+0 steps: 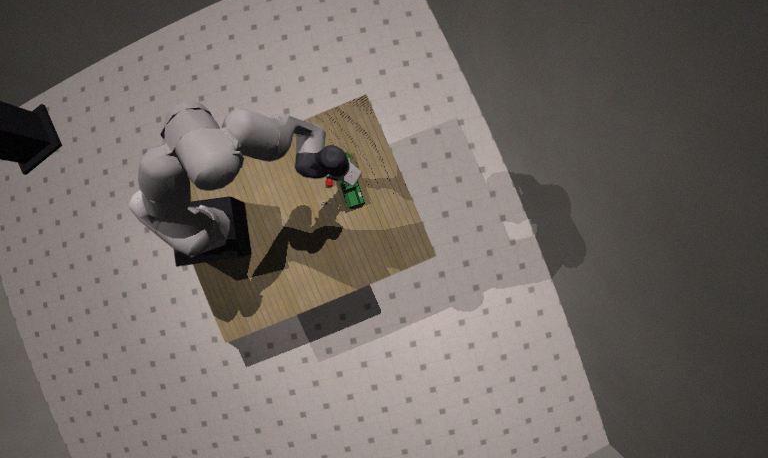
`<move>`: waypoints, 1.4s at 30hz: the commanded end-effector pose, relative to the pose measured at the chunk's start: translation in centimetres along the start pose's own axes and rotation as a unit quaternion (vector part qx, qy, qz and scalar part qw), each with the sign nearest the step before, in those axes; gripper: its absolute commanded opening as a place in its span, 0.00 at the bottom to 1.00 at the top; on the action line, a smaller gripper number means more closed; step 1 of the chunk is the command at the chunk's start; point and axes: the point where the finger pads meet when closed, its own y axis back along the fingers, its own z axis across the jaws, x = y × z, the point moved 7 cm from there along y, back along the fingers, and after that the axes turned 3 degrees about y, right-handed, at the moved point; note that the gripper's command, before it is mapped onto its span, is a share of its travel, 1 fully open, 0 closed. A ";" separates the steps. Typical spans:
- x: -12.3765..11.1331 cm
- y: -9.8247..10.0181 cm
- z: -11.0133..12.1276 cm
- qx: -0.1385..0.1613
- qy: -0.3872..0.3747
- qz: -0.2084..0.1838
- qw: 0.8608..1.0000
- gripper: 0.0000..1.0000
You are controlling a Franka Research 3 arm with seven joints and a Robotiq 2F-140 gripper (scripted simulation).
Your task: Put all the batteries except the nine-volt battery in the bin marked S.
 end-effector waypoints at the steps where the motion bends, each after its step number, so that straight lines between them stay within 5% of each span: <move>1: 0.1 0.1 -0.1 0.005 0.026 -0.002 1.000 0.03; 42: 0.1 -2.2 -0.1 0.005 0.026 -0.002 1.000 0.03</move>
